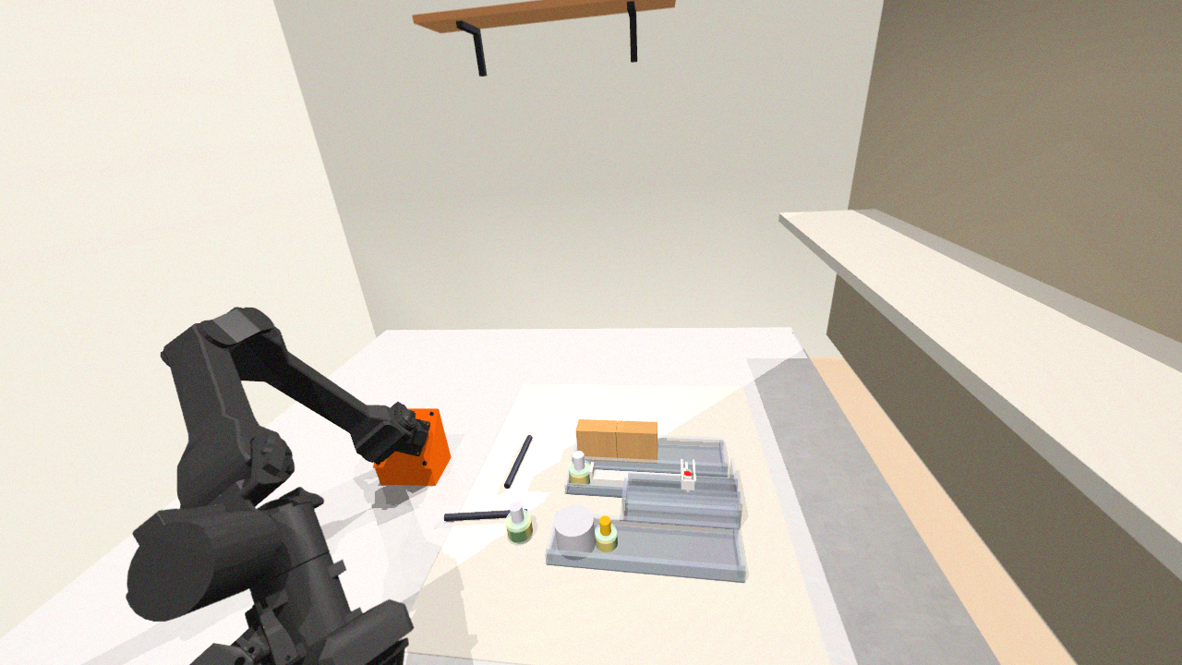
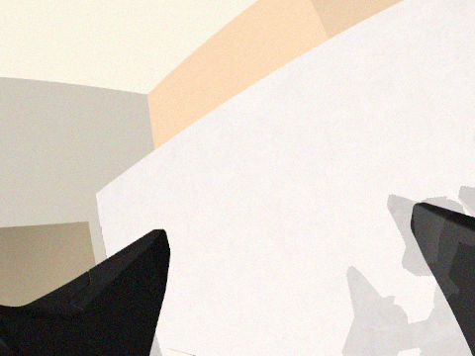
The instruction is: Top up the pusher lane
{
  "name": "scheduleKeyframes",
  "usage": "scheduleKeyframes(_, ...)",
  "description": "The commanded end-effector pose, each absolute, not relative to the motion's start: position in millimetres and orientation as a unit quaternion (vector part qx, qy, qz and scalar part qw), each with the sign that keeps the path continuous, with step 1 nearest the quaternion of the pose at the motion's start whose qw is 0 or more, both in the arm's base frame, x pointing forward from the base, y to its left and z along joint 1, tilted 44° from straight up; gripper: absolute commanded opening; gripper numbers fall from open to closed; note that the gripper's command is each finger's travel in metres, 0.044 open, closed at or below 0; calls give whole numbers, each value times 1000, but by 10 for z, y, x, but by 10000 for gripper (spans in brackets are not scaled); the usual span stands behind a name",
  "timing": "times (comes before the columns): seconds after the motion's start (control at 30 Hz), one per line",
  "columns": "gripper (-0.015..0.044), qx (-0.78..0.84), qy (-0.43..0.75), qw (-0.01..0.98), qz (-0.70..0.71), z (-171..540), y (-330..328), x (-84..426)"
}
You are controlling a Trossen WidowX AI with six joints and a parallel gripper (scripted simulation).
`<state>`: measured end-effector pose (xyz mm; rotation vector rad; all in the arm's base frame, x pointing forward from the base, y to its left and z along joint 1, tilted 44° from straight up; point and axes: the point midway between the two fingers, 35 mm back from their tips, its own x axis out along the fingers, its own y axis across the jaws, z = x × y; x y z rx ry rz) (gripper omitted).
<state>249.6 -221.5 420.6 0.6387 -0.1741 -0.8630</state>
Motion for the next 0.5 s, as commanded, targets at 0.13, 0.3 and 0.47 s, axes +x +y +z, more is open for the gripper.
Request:
scheduleKeyframes(0.13, 440, 236, 171, 867, -404, 3067, -1684, 2998)
scheduleKeyframes(0.3, 440, 139, 330, 855, -375, 2400, -1202, 3052)
scheduleKeyframes(0.47, 440, -21, 485, 814, -320, 1816, -682, 2870)
